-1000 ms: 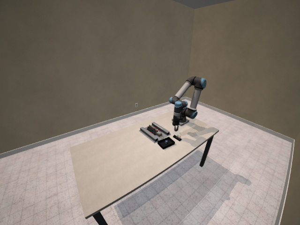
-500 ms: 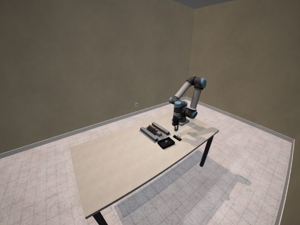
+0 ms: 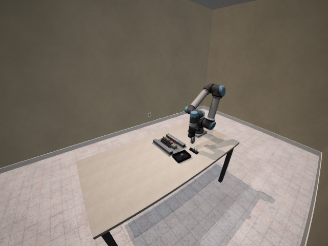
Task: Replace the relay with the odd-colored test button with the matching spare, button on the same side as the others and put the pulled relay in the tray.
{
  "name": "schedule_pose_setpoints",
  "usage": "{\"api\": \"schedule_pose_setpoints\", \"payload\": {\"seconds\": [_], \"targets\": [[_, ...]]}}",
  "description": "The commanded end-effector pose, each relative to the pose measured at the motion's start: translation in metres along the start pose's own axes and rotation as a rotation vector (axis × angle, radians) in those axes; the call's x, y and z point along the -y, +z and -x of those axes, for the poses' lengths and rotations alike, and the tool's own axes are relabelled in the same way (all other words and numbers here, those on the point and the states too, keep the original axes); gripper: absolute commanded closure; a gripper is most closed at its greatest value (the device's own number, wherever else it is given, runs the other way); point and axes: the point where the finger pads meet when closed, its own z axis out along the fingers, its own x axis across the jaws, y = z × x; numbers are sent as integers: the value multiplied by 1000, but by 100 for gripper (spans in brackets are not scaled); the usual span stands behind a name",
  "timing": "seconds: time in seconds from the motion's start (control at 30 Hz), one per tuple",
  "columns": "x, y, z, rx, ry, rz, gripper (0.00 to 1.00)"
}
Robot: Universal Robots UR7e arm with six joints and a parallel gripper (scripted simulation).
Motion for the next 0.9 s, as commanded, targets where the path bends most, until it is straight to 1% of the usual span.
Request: {"api": "schedule_pose_setpoints", "payload": {"seconds": [0.0,0.4,0.57,0.87], "targets": [[0,0,0,-1,-83,-1,100],[0,0,0,-1,-83,-1,100],[-49,1,-35,-1,-83,-1,100],[-49,1,-35,-1,-83,-1,100]]}}
